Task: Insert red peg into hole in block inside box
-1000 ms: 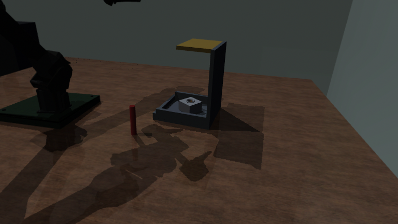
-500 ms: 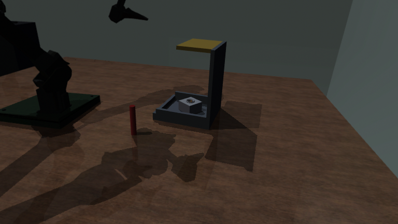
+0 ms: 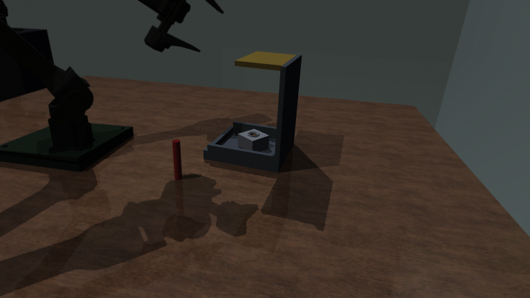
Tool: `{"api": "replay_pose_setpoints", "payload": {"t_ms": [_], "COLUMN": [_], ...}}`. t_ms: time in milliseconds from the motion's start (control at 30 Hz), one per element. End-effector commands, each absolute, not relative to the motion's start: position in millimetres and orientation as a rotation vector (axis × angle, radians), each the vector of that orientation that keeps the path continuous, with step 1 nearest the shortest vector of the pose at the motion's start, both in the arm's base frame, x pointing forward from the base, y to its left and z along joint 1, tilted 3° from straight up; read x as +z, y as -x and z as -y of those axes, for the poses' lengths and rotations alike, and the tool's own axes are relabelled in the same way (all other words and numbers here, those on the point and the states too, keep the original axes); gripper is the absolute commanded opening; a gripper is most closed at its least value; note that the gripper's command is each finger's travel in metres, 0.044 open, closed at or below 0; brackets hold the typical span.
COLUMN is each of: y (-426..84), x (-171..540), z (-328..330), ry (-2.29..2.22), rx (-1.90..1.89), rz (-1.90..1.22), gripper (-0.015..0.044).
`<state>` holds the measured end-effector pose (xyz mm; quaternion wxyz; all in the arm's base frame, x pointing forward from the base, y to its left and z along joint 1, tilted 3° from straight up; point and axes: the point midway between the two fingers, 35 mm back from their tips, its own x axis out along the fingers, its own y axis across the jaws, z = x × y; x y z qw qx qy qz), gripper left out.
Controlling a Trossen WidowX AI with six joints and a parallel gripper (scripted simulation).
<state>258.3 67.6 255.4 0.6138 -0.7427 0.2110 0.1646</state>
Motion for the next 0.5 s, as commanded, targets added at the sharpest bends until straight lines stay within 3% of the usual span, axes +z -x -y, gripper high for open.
{"api": "replay_pose_setpoints", "payload": {"t_ms": [0, 467], "y": [-261.0, -264.6], "x": [239.6, 194.2], "z": [-55.7, -8.2], "ry": [1.808, 2.119], "rx": [0.410, 0.532], "rz": [-0.523, -0.654], "gripper": [0.0440, 0.0440]}}
